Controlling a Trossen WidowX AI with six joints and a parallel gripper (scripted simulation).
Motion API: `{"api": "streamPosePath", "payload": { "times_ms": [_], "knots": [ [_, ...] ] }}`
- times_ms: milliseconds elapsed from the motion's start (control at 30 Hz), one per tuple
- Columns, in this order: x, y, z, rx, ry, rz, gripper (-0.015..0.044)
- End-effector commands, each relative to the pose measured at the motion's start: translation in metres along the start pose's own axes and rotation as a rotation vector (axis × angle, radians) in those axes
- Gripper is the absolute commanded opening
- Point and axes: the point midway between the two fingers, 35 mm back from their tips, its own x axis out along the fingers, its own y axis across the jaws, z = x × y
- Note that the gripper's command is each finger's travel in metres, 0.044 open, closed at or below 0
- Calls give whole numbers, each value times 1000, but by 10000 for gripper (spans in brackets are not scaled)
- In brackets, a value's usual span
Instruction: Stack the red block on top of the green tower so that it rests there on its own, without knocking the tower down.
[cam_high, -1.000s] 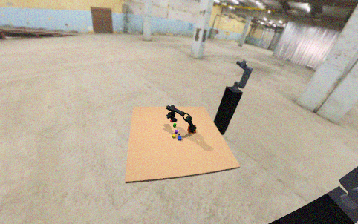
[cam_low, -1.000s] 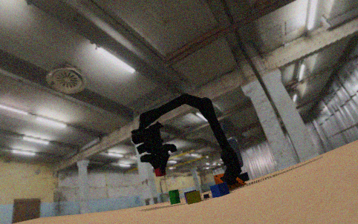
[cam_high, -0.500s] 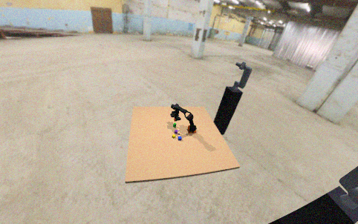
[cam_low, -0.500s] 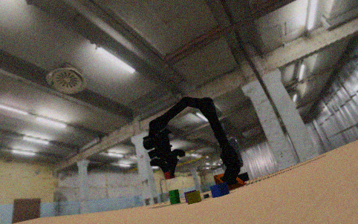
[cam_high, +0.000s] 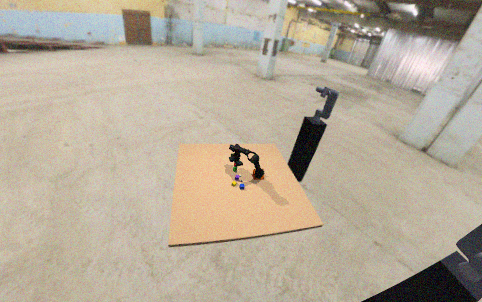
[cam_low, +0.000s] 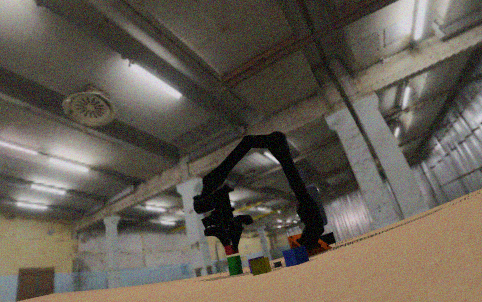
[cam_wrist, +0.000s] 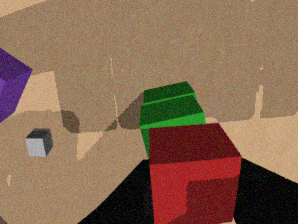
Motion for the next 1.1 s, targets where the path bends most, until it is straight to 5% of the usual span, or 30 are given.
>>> {"api": "streamPosePath", "payload": {
  "times_ms": [0,1067],
  "knots": [
    [8,1,-1,9,-5,7,0],
    [3,1,0,9,-5,6,0]
  ]
}}
